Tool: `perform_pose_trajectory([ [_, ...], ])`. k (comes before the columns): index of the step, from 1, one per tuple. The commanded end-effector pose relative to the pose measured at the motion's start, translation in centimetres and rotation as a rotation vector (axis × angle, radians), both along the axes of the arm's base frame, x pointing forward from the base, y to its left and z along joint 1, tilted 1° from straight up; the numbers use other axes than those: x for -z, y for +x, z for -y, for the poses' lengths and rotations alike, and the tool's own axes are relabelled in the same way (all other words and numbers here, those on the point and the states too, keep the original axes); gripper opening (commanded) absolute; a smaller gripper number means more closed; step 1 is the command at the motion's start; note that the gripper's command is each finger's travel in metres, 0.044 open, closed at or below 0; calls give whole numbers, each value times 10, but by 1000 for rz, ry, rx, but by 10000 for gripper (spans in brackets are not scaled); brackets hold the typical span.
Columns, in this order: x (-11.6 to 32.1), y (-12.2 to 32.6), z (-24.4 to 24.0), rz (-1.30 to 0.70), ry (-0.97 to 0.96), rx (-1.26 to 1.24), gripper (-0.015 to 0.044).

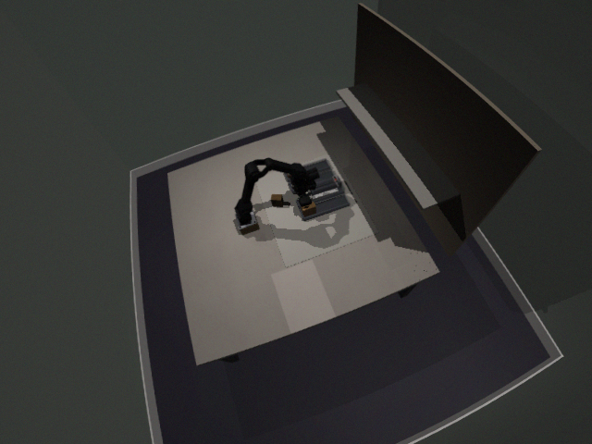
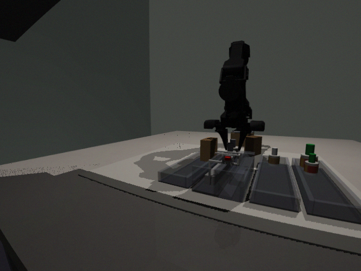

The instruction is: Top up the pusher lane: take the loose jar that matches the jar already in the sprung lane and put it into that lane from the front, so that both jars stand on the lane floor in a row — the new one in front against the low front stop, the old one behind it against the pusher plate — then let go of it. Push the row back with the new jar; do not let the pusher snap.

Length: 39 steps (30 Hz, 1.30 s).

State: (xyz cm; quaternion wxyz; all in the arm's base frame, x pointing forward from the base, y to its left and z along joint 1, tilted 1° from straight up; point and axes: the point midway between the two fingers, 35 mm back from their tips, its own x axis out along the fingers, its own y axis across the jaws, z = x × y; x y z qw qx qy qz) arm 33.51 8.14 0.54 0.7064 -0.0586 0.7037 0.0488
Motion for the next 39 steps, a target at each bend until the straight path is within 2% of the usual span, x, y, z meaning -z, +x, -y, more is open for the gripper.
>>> perform_pose_trajectory([
  [1,2,4,-1,17,6,-4,0],
  [39,7,-1,0,17,6,-4,0],
])
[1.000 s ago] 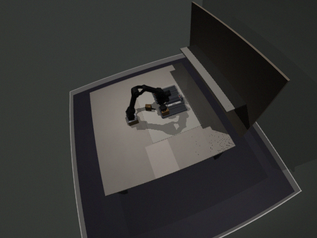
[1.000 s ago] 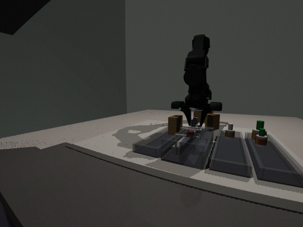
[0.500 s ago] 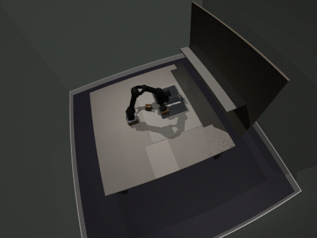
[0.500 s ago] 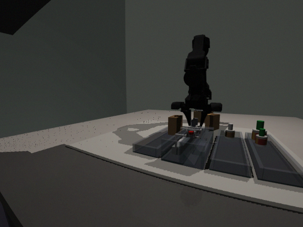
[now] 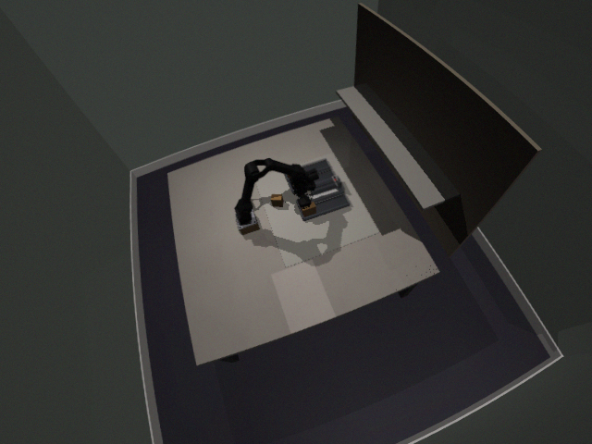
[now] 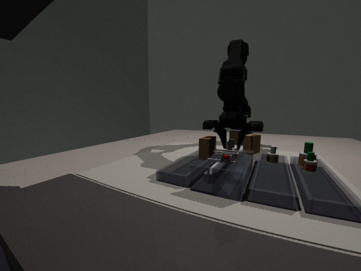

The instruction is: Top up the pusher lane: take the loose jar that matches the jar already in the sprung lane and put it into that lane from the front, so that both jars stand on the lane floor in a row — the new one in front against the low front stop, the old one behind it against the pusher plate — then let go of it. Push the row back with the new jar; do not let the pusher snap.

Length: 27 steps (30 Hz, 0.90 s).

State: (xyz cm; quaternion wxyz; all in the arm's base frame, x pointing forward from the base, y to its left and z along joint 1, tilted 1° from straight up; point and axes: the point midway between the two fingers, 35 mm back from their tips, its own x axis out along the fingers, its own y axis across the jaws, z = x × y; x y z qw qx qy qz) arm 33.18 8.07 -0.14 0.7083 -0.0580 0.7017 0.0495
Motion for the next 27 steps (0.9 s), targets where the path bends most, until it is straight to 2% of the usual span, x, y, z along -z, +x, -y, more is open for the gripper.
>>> perform_pose_trajectory([
  [1,0,2,0,11,3,-4,0],
  [27,0,-2,0,11,3,-4,0],
])
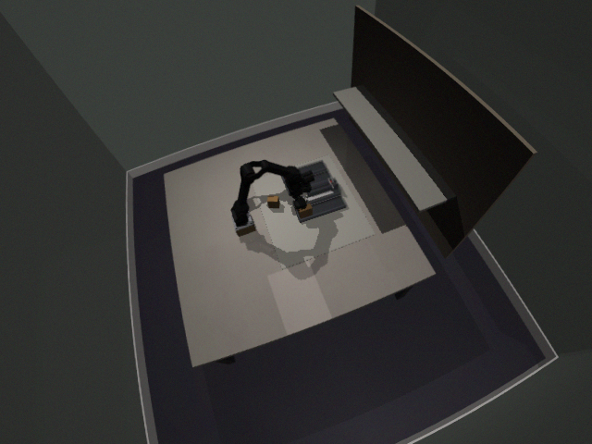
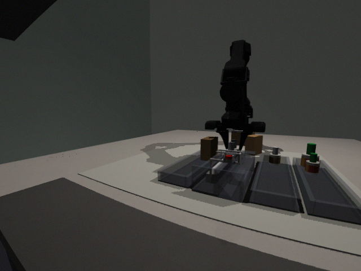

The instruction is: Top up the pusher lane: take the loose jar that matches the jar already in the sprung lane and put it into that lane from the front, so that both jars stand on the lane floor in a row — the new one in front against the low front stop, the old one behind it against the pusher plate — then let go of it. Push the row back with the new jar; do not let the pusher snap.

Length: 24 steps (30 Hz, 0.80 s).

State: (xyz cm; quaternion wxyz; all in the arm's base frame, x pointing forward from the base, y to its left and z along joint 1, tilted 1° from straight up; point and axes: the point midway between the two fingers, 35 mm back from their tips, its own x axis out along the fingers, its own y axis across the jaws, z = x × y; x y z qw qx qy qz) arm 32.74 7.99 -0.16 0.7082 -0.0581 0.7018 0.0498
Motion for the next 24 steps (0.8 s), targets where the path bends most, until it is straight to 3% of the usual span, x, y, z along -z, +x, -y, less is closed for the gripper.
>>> perform_pose_trajectory([
  [1,0,2,-1,11,3,-4,0],
  [21,0,-2,0,11,3,-4,0],
  [24,0,-1,0,11,3,-4,79],
])
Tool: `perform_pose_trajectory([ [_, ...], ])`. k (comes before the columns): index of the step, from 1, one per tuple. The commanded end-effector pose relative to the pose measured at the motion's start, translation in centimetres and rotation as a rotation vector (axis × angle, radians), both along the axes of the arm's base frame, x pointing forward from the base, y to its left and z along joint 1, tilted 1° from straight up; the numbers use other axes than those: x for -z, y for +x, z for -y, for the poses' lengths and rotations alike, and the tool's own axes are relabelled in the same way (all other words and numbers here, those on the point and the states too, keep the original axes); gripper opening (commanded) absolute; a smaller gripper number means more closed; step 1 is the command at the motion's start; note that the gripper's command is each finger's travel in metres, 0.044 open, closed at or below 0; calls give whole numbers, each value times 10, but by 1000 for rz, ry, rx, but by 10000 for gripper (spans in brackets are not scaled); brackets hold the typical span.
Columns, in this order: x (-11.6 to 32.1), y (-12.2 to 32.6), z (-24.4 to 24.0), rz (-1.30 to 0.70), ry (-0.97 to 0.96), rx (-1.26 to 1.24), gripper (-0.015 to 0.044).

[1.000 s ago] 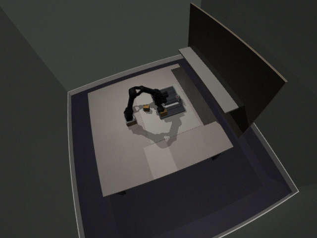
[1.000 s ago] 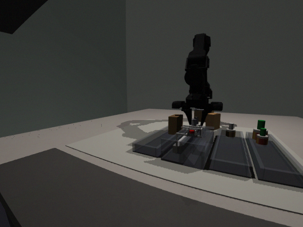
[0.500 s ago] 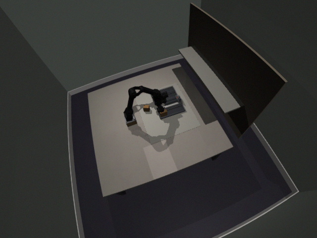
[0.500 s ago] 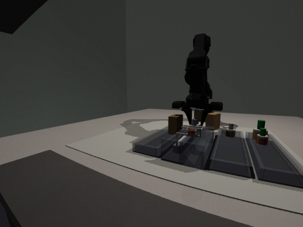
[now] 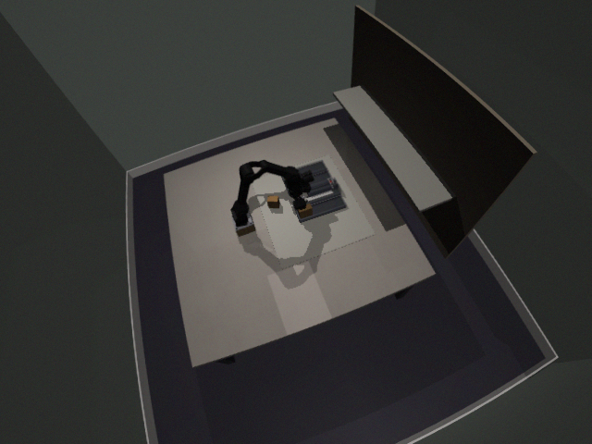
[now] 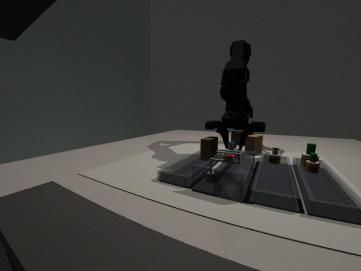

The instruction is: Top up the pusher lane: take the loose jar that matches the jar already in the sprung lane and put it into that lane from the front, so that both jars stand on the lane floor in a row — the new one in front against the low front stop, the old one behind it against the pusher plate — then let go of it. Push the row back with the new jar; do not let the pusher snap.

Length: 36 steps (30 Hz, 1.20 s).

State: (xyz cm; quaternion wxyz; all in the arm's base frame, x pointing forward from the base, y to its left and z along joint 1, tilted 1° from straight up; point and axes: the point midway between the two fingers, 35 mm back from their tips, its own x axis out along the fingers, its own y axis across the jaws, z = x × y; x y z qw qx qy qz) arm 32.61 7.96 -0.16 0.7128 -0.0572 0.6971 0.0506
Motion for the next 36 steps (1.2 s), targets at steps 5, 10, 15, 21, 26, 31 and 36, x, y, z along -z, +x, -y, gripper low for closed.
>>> perform_pose_trajectory([
  [5,0,0,0,-2,0,-4,210],
  [10,0,0,0,-2,0,-4,277],
  [15,-13,0,0,-2,0,-4,277],
  [21,-20,-1,0,-2,0,-4,277],
  [26,-21,-11,1,-3,-1,-4,277],
  [31,-22,-27,3,-4,-1,-4,277],
  [36,-21,-44,6,-6,-1,-4,277],
])
